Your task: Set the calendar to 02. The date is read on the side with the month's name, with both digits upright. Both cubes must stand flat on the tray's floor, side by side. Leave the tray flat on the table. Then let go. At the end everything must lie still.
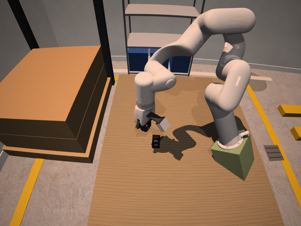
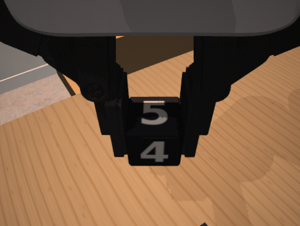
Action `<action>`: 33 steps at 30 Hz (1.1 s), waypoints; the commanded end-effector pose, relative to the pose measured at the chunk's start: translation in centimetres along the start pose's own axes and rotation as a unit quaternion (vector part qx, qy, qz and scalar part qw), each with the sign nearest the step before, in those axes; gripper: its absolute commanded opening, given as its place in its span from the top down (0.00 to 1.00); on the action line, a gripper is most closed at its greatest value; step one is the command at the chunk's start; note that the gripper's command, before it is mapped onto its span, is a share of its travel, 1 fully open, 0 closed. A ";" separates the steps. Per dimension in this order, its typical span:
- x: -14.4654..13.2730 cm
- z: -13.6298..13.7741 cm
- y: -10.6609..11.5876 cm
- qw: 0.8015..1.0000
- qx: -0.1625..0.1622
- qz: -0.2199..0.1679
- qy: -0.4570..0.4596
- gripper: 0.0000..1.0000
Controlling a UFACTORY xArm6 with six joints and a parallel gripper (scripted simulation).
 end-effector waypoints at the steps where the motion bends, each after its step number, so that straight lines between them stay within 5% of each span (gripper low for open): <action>1: 0.8 -0.5 0.0 0.996 0.003 -0.007 -0.087 0.73; 10: 1.8 -1.1 -0.1 0.984 0.002 -0.007 -0.180 0.73; 24: 4.2 -2.5 -0.7 0.914 0.000 -0.007 -0.406 0.73; 33: 5.0 -2.9 -1.0 0.881 0.000 -0.008 -0.473 0.73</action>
Point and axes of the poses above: the point where the finger pads meet when closed, its own y axis back along the fingers, its own z axis across the jaws, x = y × z, the point moved 6 cm from there along y, back along the fingers, and after that the axes turned 15 degrees about y, right-handed, at the moved point
